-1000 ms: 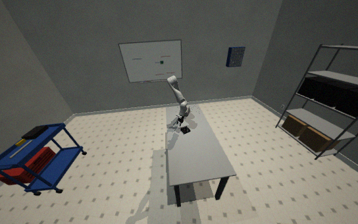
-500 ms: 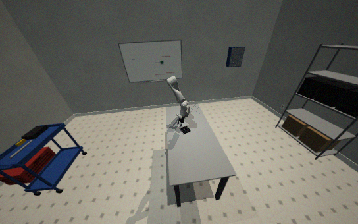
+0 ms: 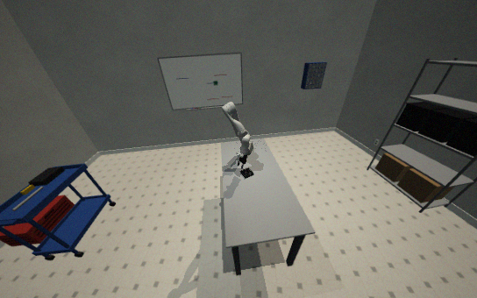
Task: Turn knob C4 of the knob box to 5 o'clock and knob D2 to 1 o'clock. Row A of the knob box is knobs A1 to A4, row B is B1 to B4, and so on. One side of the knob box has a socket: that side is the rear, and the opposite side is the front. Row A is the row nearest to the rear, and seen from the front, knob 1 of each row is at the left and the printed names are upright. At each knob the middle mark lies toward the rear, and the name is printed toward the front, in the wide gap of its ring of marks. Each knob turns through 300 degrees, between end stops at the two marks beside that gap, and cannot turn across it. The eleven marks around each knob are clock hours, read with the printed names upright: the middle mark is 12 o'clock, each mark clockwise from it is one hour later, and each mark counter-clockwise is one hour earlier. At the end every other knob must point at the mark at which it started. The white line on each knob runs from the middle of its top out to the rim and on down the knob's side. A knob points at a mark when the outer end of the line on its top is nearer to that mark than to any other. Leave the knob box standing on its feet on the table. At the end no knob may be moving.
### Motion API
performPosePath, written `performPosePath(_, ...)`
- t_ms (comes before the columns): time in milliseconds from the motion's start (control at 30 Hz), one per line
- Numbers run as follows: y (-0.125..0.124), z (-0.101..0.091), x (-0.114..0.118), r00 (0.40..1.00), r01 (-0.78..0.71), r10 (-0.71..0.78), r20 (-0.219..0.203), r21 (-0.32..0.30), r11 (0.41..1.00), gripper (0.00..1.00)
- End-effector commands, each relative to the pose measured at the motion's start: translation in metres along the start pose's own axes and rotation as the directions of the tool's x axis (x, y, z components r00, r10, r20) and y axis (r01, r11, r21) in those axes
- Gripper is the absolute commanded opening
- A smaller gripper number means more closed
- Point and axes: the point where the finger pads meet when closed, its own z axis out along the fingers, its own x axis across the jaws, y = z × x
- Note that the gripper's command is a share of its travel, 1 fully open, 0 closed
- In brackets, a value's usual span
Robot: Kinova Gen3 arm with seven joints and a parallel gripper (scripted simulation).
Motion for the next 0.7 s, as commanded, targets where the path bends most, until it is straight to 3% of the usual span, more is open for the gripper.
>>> performPosePath(0,0.002,0.0,-0.001,1.0,0.004,-0.004,0.001,-0.002,1.0,1.0)
performPosePath(667,0.013,0.003,-0.009,0.999,-0.032,0.032,0.026,-0.008,0.999,1.0)
